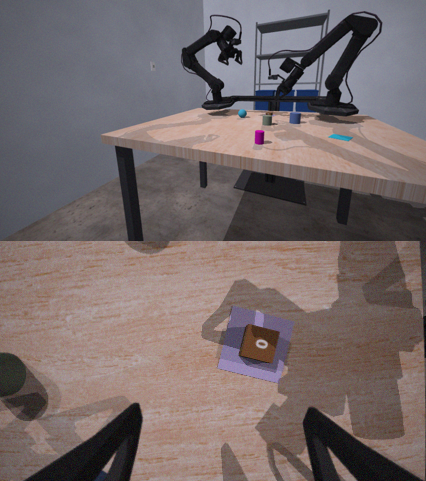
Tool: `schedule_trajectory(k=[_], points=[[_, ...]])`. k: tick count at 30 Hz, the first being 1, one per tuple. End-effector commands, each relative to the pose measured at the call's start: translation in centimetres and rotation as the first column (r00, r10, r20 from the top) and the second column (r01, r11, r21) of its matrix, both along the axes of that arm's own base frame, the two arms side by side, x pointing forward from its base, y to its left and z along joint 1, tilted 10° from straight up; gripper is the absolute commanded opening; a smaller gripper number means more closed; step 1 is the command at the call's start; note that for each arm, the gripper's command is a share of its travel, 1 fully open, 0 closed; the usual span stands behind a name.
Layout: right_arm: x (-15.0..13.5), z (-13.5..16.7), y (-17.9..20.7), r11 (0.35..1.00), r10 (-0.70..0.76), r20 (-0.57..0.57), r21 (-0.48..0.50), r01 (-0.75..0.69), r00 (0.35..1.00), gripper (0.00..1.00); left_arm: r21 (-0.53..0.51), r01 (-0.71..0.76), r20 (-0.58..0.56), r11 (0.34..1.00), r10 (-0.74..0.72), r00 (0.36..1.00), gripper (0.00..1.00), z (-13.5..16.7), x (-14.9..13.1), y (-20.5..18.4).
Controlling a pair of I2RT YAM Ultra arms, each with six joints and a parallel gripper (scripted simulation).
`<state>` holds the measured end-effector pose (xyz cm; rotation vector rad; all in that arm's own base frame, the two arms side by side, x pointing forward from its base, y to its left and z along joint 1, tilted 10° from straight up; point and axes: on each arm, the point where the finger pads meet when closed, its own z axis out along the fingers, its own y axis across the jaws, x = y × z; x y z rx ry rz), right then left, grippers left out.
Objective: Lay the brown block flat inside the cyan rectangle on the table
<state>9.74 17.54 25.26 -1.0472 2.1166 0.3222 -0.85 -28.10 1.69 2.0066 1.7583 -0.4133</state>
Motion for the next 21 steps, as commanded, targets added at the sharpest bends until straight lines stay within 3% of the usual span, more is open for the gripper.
schedule_trajectory(k=[1,11,21], points=[[0.3,0.2,-1.2,0.997,-0.083,0.031,0.005,0.083,0.996,1.00,-0.037,-0.014,0.005,0.999,0.014,1.000,1.00,0.7,-0.2,-1.3],[-3.3,0.8,-0.6,0.994,0.090,0.086,0.056,-0.095,0.992,1.00,-0.033,0.035,0.011,0.999,-0.034,0.999,1.00,0.0,-2.3,-1.7],[-6.7,1.4,-0.2,0.949,0.282,0.120,0.110,-0.295,0.952,1.00,-0.027,0.061,0.016,0.998,-0.061,0.998,1.00,-0.4,-3.5,-1.7]])
